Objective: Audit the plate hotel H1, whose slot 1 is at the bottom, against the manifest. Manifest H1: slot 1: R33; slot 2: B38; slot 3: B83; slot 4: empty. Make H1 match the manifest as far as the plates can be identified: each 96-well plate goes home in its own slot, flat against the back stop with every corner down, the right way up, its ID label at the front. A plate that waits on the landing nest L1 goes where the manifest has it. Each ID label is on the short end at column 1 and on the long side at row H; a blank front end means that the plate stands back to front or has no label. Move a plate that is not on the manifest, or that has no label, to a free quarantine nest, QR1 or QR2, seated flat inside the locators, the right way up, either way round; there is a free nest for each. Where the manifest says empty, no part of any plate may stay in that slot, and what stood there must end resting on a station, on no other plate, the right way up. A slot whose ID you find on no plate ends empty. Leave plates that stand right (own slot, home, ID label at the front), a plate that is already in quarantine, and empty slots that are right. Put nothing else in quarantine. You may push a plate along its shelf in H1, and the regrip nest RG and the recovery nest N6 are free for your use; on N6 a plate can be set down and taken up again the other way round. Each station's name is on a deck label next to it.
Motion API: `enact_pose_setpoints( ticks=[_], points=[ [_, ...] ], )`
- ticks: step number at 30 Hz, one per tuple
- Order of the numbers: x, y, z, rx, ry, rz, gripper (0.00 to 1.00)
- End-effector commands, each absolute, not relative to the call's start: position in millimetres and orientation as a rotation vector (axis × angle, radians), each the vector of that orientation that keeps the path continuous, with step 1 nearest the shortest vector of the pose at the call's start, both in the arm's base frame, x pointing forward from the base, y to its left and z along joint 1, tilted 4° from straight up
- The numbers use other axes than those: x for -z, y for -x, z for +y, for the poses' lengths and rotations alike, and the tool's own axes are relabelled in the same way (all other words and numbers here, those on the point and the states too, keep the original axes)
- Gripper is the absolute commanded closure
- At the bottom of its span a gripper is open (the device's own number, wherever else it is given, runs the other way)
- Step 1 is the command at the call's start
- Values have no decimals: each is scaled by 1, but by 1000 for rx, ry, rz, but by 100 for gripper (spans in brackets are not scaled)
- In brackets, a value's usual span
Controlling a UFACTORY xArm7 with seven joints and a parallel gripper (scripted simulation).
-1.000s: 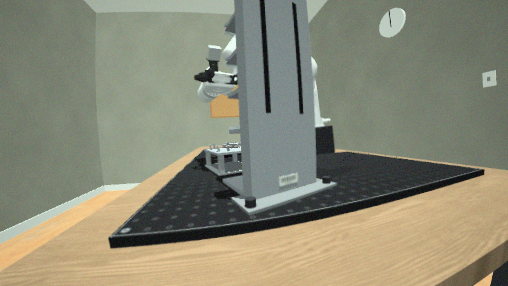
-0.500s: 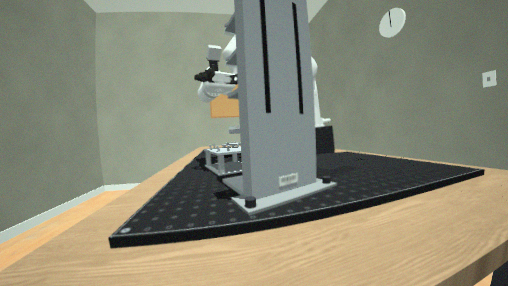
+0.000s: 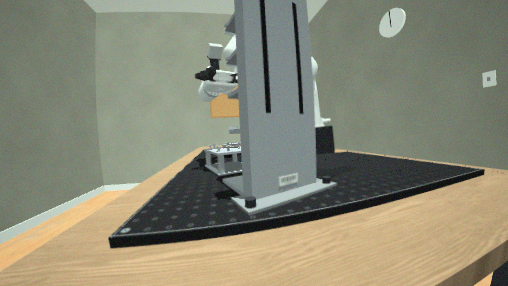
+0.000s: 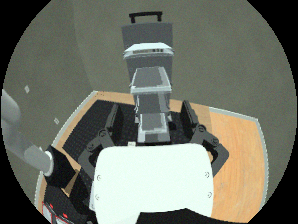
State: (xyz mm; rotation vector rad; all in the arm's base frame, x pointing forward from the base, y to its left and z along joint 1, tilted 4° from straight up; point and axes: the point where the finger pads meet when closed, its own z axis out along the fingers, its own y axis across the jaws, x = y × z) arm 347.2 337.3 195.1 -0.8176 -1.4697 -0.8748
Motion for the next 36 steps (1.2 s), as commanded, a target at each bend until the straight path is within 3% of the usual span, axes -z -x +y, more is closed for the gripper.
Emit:
enact_pose_setpoints(
  ticks=[1, 36],
  points=[
    [-196, -345, 343, 877, 816, -1472, 0],
    [-194, -320, 389, 877, 815, -1472, 0]
  ],
)
